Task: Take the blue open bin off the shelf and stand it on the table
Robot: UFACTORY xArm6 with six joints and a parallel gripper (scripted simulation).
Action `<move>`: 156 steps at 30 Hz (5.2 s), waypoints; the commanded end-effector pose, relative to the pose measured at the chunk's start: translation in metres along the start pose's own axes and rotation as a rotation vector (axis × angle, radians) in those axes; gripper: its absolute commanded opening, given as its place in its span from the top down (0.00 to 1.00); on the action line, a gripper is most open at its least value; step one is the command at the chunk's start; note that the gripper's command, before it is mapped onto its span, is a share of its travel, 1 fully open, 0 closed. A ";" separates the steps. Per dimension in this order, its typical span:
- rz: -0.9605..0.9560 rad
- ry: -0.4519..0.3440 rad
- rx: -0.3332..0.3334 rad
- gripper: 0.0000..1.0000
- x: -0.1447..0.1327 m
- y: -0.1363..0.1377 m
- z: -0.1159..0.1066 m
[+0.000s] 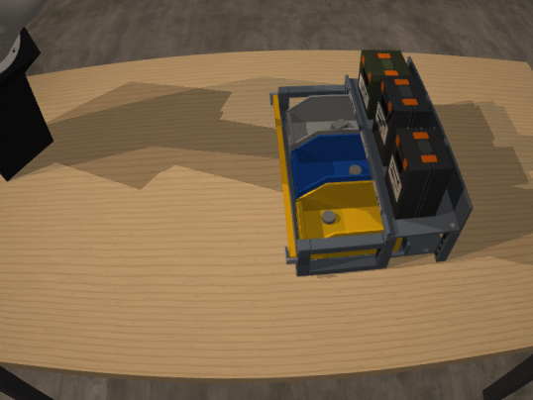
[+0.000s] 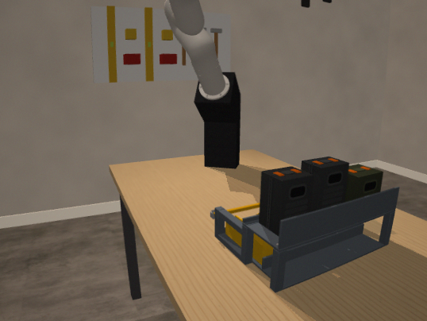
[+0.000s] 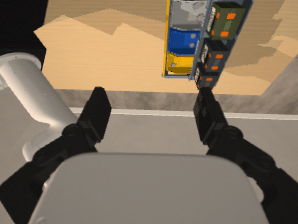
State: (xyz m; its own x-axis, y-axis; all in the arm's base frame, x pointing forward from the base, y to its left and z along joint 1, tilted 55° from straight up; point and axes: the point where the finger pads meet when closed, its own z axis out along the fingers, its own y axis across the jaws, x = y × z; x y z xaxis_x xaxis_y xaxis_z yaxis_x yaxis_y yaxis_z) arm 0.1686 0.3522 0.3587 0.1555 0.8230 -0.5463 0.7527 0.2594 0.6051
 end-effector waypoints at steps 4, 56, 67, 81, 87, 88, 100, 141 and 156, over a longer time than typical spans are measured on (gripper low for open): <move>0.003 0.004 0.000 0.00 -0.047 0.014 -0.001; 0.003 0.003 0.000 0.00 -0.199 0.058 -0.002; 0.001 0.002 0.000 0.00 -0.197 0.058 -0.002; 0.002 0.003 0.000 0.00 -0.193 0.057 -0.002; 0.003 0.003 0.000 0.00 -0.189 0.055 -0.002; 0.002 0.003 0.000 0.00 -0.188 0.055 -0.002; 0.002 0.003 0.000 0.00 -0.188 0.055 -0.002; 0.003 0.003 0.000 0.00 -0.183 0.054 0.048; 0.003 0.003 0.000 0.00 -0.183 0.054 0.098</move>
State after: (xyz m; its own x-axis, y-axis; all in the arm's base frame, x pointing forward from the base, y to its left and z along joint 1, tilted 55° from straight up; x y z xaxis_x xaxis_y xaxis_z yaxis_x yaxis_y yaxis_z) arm 0.2227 0.1813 0.4520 0.1570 0.8235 -0.5451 0.7535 0.2569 0.6052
